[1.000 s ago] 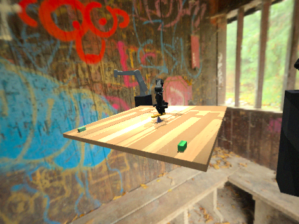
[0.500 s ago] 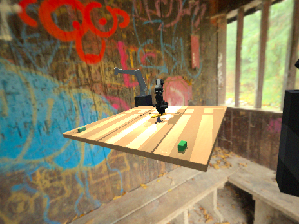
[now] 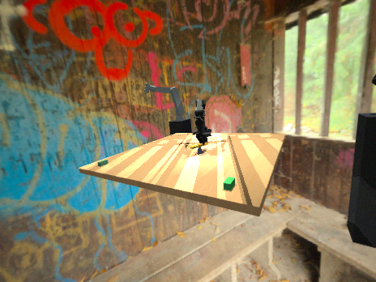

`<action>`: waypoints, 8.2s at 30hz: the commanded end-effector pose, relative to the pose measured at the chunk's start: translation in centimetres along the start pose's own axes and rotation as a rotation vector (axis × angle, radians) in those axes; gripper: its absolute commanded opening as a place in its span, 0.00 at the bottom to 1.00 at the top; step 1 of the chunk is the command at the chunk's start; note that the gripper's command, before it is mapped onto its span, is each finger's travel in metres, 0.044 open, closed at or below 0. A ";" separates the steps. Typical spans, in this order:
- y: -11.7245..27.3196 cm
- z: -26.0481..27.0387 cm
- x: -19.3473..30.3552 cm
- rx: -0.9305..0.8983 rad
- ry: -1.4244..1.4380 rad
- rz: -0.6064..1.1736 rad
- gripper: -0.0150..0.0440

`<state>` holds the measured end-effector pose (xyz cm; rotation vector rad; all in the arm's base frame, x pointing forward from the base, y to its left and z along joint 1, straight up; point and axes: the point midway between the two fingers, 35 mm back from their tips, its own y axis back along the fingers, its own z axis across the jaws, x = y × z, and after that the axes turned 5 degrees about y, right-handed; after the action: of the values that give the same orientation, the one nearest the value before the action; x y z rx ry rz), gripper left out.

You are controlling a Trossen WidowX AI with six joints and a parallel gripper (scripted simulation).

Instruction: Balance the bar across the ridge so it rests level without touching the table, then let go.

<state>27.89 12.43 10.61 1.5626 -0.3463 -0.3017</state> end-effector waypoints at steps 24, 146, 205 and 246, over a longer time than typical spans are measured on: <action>-0.3 0.0 0.0 0.001 0.004 -0.004 0.25; -0.6 0.0 -0.1 0.001 0.004 -0.004 0.25; -0.5 -0.1 0.0 0.003 0.002 0.000 0.25; -0.5 -0.1 0.0 0.003 0.002 0.000 0.54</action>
<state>27.89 12.50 10.13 1.5660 -0.3458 -0.2997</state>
